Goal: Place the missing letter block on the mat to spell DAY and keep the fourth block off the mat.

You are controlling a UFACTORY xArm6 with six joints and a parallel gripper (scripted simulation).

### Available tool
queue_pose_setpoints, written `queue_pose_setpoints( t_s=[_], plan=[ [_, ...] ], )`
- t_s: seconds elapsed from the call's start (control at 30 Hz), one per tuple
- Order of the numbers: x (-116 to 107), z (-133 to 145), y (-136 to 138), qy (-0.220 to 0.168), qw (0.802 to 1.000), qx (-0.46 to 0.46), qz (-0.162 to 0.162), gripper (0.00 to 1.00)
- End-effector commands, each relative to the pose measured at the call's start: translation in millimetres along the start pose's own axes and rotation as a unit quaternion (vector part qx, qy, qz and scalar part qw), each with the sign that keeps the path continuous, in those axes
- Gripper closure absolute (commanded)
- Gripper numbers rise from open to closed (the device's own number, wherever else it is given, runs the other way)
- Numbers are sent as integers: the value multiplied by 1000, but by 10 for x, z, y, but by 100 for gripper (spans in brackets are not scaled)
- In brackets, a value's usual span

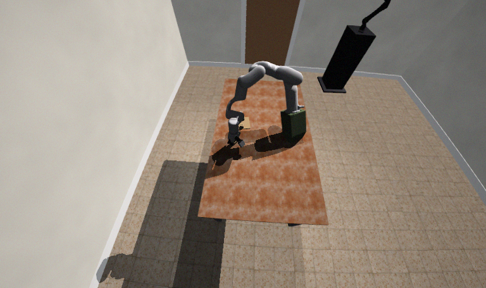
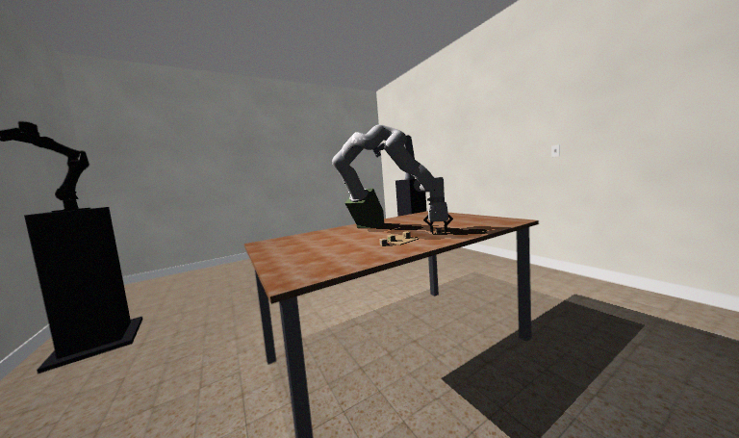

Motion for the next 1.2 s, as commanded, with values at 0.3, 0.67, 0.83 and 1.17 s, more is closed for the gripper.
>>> queue_pose_setpoints(
  t_s=[0.3, 0.67, 0.83, 1.17],
  plan=[
    [-15, 8, 13, -1, 1000, 0, 2, 53],
    [-15, 8, 13, -1, 1000, 0, 2, 73],
    [-15, 8, 13, -1, 1000, 0, 2, 73],
    [-15, 8, 13, -1, 1000, 0, 2, 73]
  ],
)
Point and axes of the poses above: the point where the finger pads meet when closed, its own x axis out along the fingers, its own y axis across the jaws, z = x × y, the point moved 7 cm from there along -x, back along the fingers, and after that the axes turned 4 degrees about -x, right-handed, at the moved point
